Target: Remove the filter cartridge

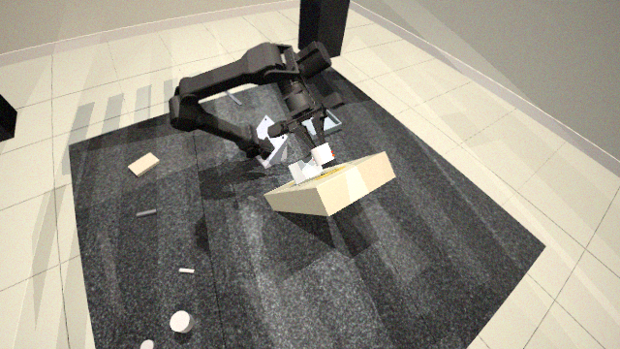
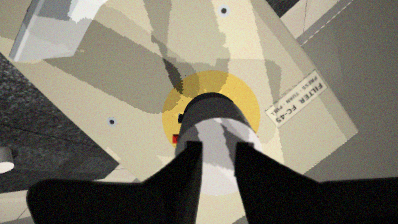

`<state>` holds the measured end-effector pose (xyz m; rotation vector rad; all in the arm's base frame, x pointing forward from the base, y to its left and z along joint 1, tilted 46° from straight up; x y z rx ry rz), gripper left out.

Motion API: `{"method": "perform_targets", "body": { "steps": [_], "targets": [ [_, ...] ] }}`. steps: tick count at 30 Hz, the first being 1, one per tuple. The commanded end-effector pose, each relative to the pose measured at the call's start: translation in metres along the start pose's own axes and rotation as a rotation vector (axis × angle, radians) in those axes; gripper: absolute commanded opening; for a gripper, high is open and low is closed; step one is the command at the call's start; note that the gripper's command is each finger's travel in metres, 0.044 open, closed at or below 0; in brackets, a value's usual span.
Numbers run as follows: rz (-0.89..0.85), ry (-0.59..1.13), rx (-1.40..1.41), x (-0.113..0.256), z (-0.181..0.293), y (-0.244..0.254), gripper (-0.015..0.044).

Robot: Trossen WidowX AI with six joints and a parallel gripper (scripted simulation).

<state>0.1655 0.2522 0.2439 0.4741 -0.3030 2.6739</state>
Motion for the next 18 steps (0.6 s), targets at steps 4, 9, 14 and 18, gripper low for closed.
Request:
{"method": "perform_targets", "body": {
  "steps": [4, 9, 14, 18],
  "targets": [
    [0.002, 0.01, -0.01, 0.002, -0.005, 0.01, 0.0],
    [0.002, 0.01, -0.01, 0.0, -0.014, 0.023, 0.0],
    [0.002, 0.009, -0.009, -0.002, -0.022, 0.036, 0.0],
    [0.002, 0.009, -0.009, -0.004, -0.028, 0.047, 0.0]
  ]
}}
Point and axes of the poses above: the point midway between the two fingers, 35 mm back from their tips, its own x axis back along the fingers, its own y axis across the jaws, z = x × y, the point moved 9 cm from there along x, back along the fingers, and after that the axes turned 15 degrees about -x, right-handed, at the moved point
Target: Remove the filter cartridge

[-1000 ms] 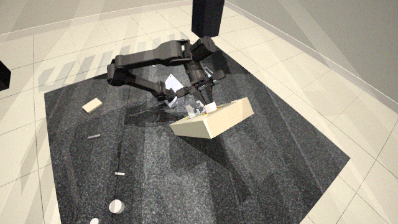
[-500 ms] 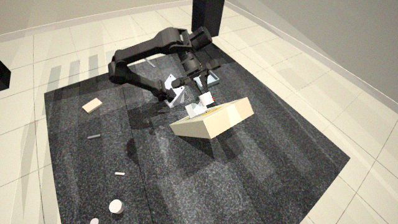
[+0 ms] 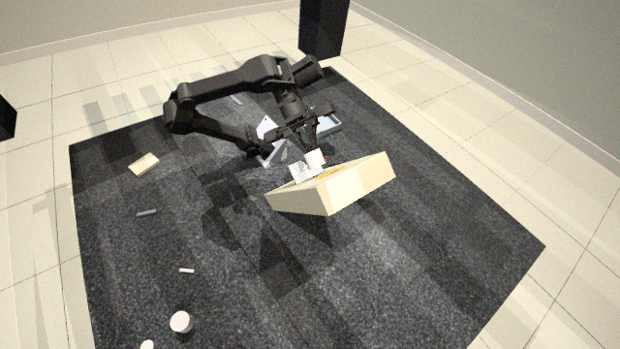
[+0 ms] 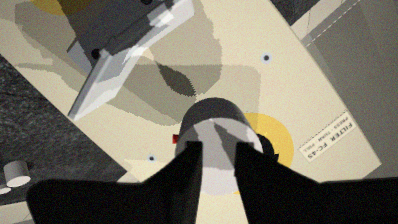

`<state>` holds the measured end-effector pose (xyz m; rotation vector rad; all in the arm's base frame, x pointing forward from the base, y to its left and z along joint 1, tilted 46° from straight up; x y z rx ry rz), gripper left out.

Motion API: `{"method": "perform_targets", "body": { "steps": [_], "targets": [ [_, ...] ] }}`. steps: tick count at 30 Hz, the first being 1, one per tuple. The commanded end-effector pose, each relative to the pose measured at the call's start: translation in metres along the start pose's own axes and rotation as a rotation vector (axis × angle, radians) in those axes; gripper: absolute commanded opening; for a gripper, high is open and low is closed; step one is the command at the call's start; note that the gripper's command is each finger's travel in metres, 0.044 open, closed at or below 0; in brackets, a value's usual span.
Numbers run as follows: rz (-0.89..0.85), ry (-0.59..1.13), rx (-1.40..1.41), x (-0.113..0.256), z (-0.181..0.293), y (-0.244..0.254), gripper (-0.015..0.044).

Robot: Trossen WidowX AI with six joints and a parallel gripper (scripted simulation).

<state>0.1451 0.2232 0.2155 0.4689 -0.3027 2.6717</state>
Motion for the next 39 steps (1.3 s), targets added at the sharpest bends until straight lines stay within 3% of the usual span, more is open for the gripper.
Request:
{"method": "perform_targets", "body": {
  "steps": [1, 8, 12, 25, 33, 38, 39],
  "targets": [
    [0.004, 0.006, -0.008, -0.001, -0.006, 0.011, 0.0],
    [0.004, 0.006, -0.008, -0.004, -0.015, 0.026, 0.0],
    [-0.001, 0.001, 0.003, -0.004, -0.012, 0.021, 0.0093],
    [0.004, 0.006, -0.008, -0.004, -0.014, 0.025, 0.0093],
    [0.004, 0.006, -0.009, 0.005, 0.023, -0.034, 0.0093],
    [0.004, 0.007, -0.009, 0.006, 0.026, -0.039, 0.0093],
    [0.005, 0.006, -0.01, 0.006, 0.027, -0.04, 0.012]
  ]
}}
Point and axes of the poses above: the point midway between the two fingers, 35 mm back from their tips, its own x axis back along the fingers, its own y axis across the jaws, z = x × y, the point moved 9 cm from there along x, back along the fingers, and after that the axes turned 15 degrees about -x, right-handed, at the moved point
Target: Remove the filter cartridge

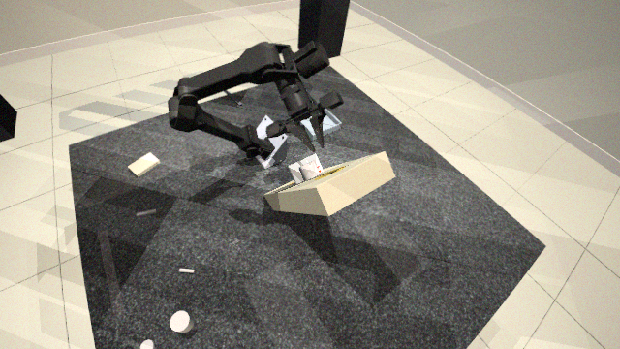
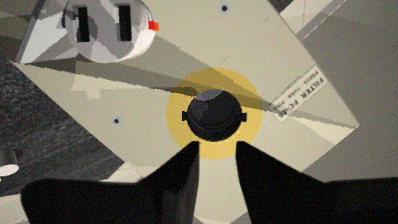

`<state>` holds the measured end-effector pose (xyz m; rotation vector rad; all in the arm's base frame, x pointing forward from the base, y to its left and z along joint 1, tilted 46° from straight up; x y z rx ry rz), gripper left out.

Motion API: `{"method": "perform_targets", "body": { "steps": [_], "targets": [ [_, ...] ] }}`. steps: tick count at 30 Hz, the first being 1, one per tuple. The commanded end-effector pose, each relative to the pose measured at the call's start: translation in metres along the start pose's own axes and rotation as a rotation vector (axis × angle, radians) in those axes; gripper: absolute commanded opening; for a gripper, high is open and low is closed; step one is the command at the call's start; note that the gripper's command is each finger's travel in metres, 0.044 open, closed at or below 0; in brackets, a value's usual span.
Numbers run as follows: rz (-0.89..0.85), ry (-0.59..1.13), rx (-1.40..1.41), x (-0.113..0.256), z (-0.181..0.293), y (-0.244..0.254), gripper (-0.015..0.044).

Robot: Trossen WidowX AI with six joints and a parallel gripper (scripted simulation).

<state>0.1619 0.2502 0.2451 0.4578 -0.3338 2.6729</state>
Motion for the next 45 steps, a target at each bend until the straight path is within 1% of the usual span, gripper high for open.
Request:
{"method": "perform_targets", "body": {
  "steps": [1, 8, 11, 13, 15, 30, 45],
  "targets": [
    [0.0, 0.003, 0.009, 0.003, 0.004, -0.008, 0.0146],
    [0.028, -0.007, -0.045, 0.038, 0.028, -0.044, 0.033],
    [0.034, -0.009, -0.056, 0.045, 0.033, -0.051, 0.0408],
    [0.032, -0.011, -0.114, 0.044, 0.031, -0.048, 0.0356],
    [0.023, -0.016, -0.275, 0.042, 0.026, -0.042, 0.0305],
    [-0.058, 0.005, -1.613, 0.017, -0.017, 0.023, 0.0305],
    [-0.088, 0.072, -2.358, 0.002, -0.041, 0.067, 0.0305]
  ]
}}
Point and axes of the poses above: the point midway between the two fingers, 35 mm back from their tips, its own x axis back along the fingers, its own y axis across the jaws, z = x × y, the point moved 9 cm from there along x, back along the fingers, and after that the axes turned 15 degrees about -x, right-handed, at the moved point
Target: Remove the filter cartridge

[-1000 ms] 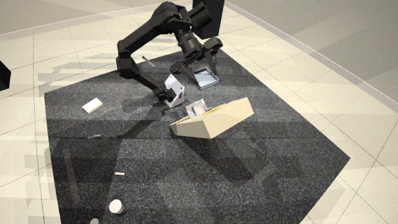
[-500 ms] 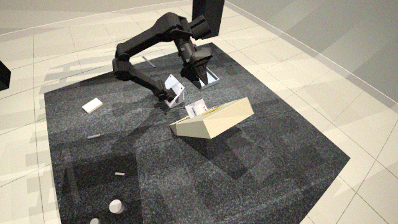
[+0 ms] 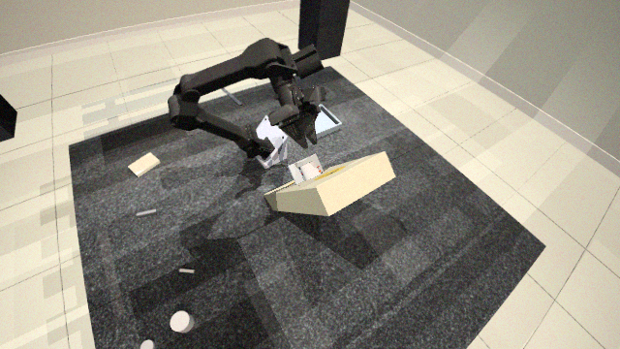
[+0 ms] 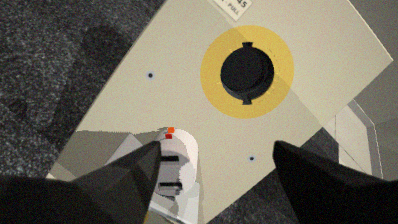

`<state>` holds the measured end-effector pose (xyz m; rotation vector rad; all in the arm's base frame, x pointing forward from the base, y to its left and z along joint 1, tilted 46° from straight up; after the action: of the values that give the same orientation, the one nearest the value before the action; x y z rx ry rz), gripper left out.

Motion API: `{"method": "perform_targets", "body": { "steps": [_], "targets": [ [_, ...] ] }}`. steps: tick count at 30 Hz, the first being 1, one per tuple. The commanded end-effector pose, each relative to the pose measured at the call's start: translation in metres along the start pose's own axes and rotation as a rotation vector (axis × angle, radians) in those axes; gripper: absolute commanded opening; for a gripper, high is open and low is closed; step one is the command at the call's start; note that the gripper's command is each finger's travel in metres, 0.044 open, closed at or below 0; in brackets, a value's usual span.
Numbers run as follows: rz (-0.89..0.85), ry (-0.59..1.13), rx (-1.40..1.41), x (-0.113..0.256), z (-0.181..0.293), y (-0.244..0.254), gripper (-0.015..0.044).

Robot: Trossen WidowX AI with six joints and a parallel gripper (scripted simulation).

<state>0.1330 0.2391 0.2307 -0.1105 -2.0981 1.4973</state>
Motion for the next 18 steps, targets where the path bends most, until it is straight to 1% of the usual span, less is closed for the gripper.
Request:
{"method": "perform_targets", "body": {
  "steps": [1, 14, 18],
  "targets": [
    [0.0, 0.051, -0.716, -0.0162, 0.0441, 0.0197, 0.0305],
    [0.0, 0.051, -0.716, -0.0165, 0.0441, 0.0198, 0.0305],
    [-0.003, 0.052, -0.716, -0.0219, 0.0441, 0.0203, 0.0305]
  ]
}}
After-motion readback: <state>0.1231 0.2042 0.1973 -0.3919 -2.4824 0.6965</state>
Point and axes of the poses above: the point midway between the two fingers, 35 mm back from their tips, its own x axis back along the fingers, its own y axis across the jaws, z = x × y, the point moved 9 cm from there along x, back along the fingers, and after that the axes turned 15 degrees about -x, right-handed, at the moved point
